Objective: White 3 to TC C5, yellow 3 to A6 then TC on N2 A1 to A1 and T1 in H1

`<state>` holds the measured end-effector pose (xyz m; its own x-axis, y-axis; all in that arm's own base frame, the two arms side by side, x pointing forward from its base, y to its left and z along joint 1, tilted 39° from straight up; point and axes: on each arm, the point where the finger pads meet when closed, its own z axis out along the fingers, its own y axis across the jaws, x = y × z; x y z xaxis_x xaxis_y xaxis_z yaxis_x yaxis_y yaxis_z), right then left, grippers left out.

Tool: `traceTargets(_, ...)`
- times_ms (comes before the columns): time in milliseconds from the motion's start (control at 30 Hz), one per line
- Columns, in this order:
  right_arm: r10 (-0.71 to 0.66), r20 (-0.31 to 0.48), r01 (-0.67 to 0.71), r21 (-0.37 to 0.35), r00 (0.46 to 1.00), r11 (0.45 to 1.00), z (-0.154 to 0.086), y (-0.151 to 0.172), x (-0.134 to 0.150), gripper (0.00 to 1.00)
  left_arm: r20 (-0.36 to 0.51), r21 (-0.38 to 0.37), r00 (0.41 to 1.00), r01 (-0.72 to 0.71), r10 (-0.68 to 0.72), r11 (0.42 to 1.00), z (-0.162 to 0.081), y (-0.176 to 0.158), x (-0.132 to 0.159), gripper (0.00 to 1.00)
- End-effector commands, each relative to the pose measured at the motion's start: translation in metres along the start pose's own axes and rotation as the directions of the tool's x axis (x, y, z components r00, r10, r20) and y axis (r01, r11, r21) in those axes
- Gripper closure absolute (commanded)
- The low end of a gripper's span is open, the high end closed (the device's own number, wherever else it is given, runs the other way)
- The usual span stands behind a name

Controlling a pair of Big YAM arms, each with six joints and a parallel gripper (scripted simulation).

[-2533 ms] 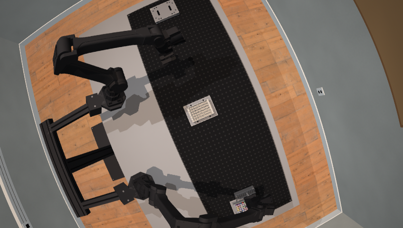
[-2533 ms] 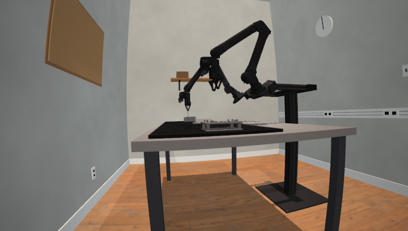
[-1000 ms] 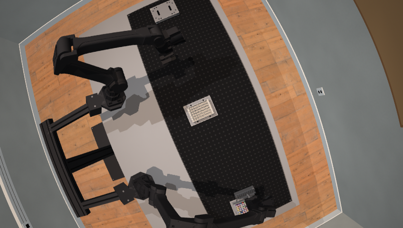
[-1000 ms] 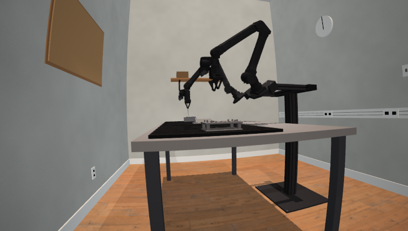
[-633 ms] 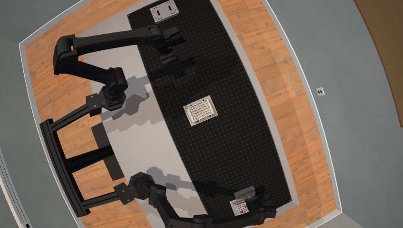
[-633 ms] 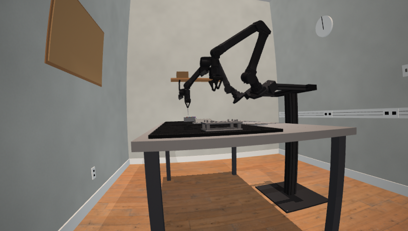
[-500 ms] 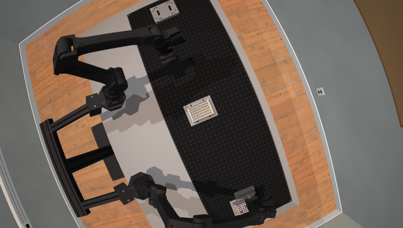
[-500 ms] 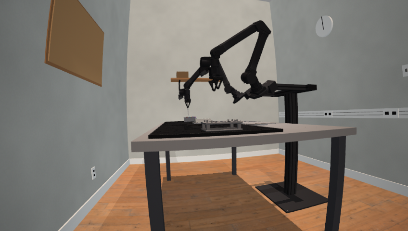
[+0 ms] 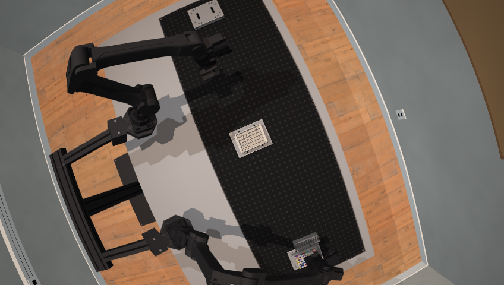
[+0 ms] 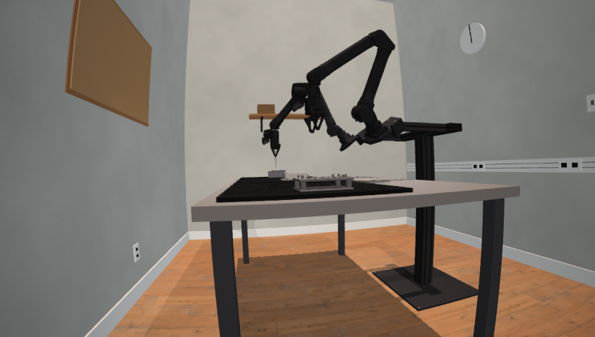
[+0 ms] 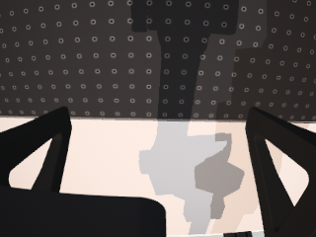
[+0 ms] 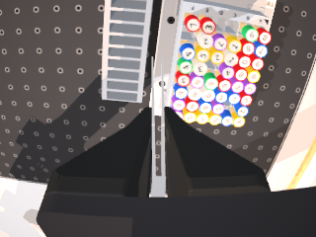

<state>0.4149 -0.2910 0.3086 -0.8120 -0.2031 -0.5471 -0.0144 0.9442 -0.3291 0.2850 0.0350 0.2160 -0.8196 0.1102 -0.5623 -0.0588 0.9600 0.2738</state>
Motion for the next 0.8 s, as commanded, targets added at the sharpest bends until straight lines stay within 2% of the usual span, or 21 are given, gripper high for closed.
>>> traceTargets(0,-0.155,0.03,0.154,0.032,0.988,0.988,-0.007,-0.028,-0.009,0.92,0.028,0.002,1.0,-0.007,0.007,1.0,-0.008,0.002,-0.012,0.0)
traceTargets(100,-0.232,0.027,0.231,0.027,0.972,0.973,-0.008,-0.037,-0.001,0.92,0.028,0.002,1.0,-0.007,0.007,1.0,-0.008,0.002,-0.012,0.0)
traceTargets(167,-0.232,0.027,0.231,0.027,0.972,0.973,-0.008,-0.037,-0.001,0.92,0.028,0.002,1.0,-0.007,0.007,1.0,-0.008,0.002,-0.012,0.0)
traceTargets(200,-0.252,0.016,0.252,0.005,0.968,0.968,-0.003,-0.034,0.009,0.92,0.028,0.002,1.0,-0.007,0.007,1.0,-0.008,0.002,-0.012,0.0)
traceTargets(367,-0.382,0.026,0.382,0.018,0.924,0.924,-0.011,-0.058,0.015,0.92,0.028,0.002,1.0,-0.007,0.007,1.0,-0.008,0.002,-0.012,0.0)
traceTargets(433,-0.431,0.026,0.431,0.017,0.902,0.902,-0.011,-0.058,0.016,0.92,0.028,0.002,1.0,-0.007,0.007,1.0,-0.008,0.002,-0.012,0.0)
traceTargets(467,-0.448,0.019,0.449,-0.011,0.894,0.894,-0.002,-0.049,0.027,0.92,0.028,0.002,1.0,-0.007,0.007,1.0,-0.008,0.002,-0.012,0.0)
traceTargets(500,-0.487,0.033,0.488,-0.029,0.873,0.872,0.003,-0.036,0.021,0.92,0.028,0.002,1.0,-0.007,0.007,1.0,-0.008,0.002,-0.012,0.0)
traceTargets(667,-0.596,0.039,0.597,-0.028,0.802,0.801,0.003,-0.035,0.023,0.92,0.028,0.002,1.0,-0.007,0.007,1.0,-0.008,0.002,-0.012,0.0)
traceTargets(767,-0.604,0.025,0.605,-0.022,0.796,0.796,0.0,-0.044,0.031,0.92,0.028,0.002,1.0,-0.007,0.007,1.0,-0.008,0.002,-0.012,0.0)
